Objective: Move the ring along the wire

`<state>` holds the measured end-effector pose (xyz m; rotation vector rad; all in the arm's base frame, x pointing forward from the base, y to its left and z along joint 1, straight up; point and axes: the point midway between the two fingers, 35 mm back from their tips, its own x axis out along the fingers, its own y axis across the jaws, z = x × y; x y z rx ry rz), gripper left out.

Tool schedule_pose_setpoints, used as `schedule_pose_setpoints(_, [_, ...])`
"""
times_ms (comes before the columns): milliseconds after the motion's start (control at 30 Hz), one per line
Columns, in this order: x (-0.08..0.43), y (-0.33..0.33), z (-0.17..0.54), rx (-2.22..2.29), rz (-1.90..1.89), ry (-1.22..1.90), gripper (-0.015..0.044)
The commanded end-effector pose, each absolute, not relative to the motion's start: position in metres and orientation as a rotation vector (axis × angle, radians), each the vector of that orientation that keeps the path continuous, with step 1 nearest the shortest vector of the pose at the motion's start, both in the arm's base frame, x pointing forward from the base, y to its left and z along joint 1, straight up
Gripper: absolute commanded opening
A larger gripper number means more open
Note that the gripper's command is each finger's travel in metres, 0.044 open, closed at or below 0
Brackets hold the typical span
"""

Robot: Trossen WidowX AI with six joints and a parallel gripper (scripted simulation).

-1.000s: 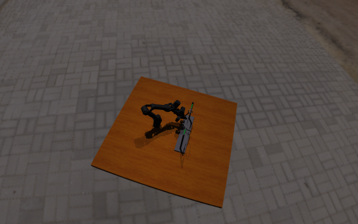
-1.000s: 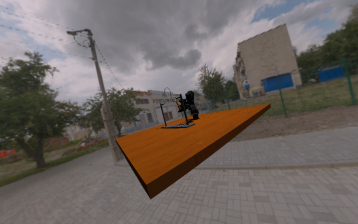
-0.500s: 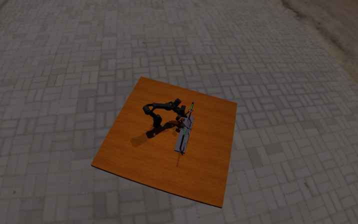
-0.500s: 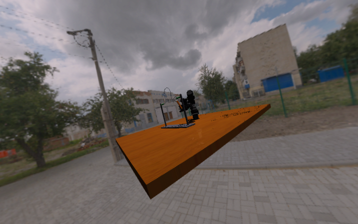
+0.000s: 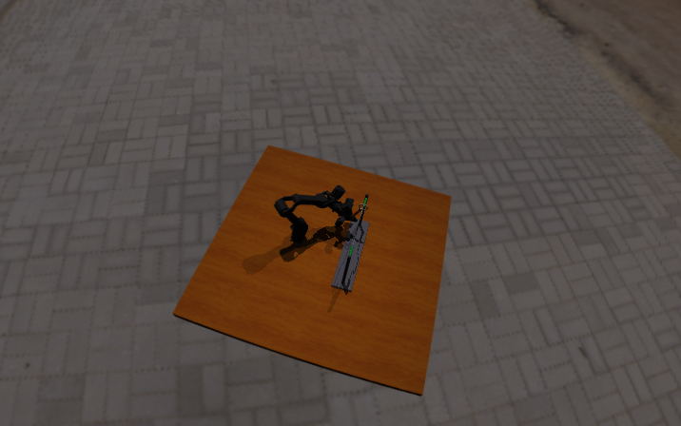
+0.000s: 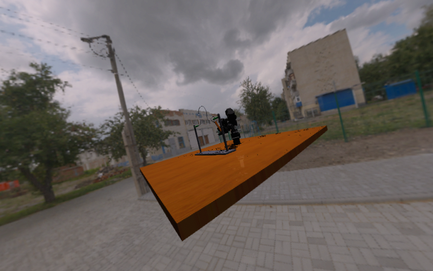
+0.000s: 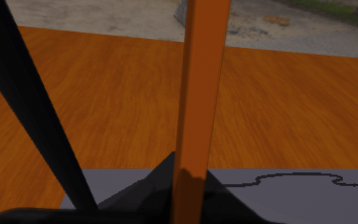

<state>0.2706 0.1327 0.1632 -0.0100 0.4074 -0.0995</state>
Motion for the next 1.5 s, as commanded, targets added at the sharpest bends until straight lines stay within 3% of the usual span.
schedule_pose_setpoints(0, [0.271, 0.138, 0.162, -0.014, -0.104, 0.411, -0.015])
schedule_pose_setpoints(1467, [0.271, 0.152, 0.149, -0.013, -0.103, 0.41, -0.015])
